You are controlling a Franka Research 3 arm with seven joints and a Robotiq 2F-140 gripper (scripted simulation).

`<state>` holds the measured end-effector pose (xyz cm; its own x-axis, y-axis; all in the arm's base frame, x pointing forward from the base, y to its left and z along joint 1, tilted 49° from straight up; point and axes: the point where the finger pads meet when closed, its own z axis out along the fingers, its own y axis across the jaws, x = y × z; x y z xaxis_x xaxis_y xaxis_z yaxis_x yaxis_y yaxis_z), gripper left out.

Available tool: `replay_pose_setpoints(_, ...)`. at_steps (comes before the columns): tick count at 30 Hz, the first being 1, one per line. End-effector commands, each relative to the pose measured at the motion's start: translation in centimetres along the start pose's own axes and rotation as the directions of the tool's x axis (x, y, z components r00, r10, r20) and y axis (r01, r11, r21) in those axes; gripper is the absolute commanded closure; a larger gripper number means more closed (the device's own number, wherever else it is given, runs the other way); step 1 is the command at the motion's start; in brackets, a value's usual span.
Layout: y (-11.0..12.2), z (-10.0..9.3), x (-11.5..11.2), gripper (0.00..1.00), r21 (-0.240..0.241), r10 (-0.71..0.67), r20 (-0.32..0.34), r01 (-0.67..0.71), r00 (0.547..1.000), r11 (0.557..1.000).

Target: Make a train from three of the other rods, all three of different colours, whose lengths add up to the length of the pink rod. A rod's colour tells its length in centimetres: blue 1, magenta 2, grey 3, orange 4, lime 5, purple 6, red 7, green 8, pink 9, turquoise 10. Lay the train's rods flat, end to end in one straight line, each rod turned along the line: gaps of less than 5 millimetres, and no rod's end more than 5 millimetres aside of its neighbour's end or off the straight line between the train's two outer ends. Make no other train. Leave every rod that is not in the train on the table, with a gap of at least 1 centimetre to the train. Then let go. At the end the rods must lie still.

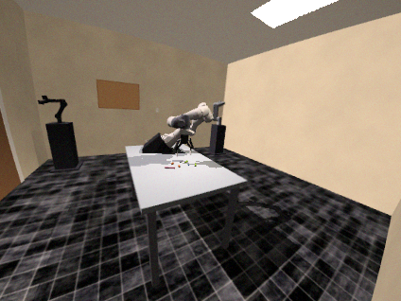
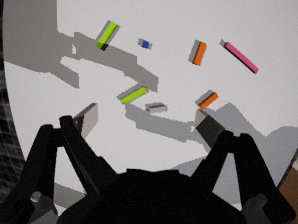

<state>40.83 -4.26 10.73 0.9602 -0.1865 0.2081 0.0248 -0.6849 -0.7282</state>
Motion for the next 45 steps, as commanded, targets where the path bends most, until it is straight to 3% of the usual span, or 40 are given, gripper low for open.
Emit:
replay_pose_setpoints(1, -0.03, -0.02, 0.02, 0.00, 0.004, 0.007, 0.000, -0.007, 1.000, 1.000)
replay_pose_setpoints(36, -0.03, -0.01, 0.03, 0.00, 0.004, 0.012, 0.000, -0.012, 1.000, 1.000)
replay_pose_setpoints(45, 0.03, 0.00, 0.41, 0.00, 0.006, 0.255, 0.001, -0.255, 0.967, 0.967)
